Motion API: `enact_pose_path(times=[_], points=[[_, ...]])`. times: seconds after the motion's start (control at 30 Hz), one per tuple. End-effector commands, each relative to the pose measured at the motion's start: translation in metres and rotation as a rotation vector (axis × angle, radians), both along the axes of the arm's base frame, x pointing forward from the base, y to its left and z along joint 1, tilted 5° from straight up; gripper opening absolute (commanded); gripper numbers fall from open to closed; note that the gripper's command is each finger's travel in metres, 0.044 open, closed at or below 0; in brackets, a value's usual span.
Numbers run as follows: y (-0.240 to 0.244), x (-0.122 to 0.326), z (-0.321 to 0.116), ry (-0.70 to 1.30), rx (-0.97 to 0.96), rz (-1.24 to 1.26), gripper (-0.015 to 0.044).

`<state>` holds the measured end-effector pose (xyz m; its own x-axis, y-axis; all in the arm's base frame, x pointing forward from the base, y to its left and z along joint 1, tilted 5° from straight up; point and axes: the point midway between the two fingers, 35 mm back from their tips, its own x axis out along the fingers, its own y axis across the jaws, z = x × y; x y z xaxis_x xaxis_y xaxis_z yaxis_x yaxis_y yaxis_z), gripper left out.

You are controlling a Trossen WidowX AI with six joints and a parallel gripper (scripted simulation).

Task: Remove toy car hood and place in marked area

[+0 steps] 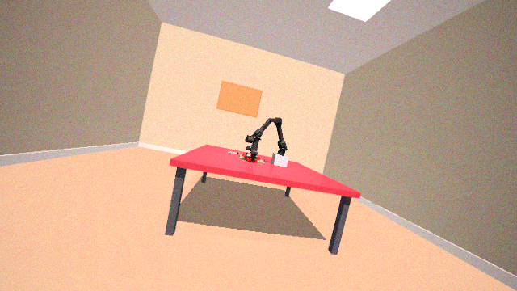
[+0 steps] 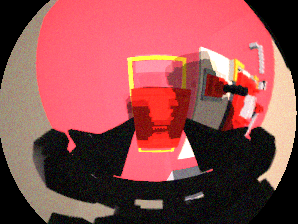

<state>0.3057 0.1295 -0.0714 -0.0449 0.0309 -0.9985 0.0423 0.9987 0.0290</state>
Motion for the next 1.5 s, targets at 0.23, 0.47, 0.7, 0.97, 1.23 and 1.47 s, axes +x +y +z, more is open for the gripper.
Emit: enact_pose_path(times=[0.23, 0.47, 0.7, 0.97, 1.23, 1.47], points=[[0.0, 0.0, 0.0, -0.001, 0.0, 0.0, 0.0394], [0.0, 0.004, 0.034, 0.003, 0.002, 0.0, 0.044], [-0.003, 0.005, 0.073, 0.007, 0.004, 0.0, 0.044], [-0.003, 0.005, 0.073, 0.007, 0.004, 0.0, 0.044], [-0.003, 0.005, 0.073, 0.007, 0.004, 0.0, 0.044], [-0.003, 0.005, 0.073, 0.007, 0.004, 0.0, 0.044]])
